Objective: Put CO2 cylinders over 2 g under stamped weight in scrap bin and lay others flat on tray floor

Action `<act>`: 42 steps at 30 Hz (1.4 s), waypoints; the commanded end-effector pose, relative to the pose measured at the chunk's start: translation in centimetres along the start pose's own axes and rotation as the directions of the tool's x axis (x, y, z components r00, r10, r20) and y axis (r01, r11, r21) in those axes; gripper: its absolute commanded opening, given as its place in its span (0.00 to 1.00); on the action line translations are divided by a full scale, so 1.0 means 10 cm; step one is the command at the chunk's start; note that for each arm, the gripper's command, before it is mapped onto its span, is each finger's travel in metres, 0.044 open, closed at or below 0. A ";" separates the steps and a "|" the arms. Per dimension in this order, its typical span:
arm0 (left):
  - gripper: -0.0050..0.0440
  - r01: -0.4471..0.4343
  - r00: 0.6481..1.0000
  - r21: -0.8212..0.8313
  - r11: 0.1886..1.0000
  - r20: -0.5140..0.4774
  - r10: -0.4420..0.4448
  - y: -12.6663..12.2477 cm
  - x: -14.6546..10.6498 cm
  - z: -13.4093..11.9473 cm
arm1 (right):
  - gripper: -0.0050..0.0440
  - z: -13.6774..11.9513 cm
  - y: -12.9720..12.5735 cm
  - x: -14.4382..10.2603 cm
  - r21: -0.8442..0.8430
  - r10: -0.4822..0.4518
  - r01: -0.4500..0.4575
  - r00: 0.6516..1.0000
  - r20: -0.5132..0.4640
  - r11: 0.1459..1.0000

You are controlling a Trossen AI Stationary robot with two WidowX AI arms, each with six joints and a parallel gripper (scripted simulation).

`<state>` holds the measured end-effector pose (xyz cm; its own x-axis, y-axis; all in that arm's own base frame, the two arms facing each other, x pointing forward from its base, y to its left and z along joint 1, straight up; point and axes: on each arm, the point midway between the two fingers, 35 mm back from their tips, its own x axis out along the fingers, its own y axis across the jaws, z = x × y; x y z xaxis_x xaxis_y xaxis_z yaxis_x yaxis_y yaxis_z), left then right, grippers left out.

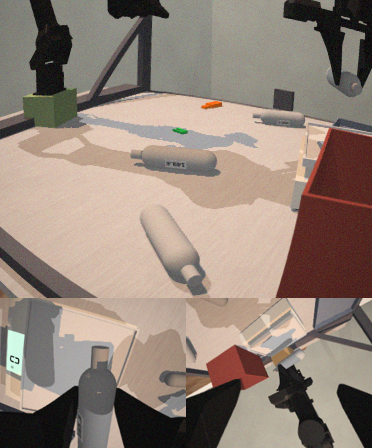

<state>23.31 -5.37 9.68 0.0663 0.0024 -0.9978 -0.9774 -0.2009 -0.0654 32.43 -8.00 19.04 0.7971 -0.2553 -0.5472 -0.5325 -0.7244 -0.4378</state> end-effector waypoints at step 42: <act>0.00 0.252 0.967 0.401 0.881 -0.130 -0.218 -1.15 -0.02 -0.53 | 1.00 -0.03 0.20 0.13 -0.516 -0.028 -0.011 0.997 -0.067 0.856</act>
<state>34.19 -7.76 9.48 0.2730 -0.0721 -0.9593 -0.9349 0.2154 -0.2822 32.39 -9.86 17.17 0.8224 -0.2754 -0.4979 -0.3183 -0.9480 -0.0013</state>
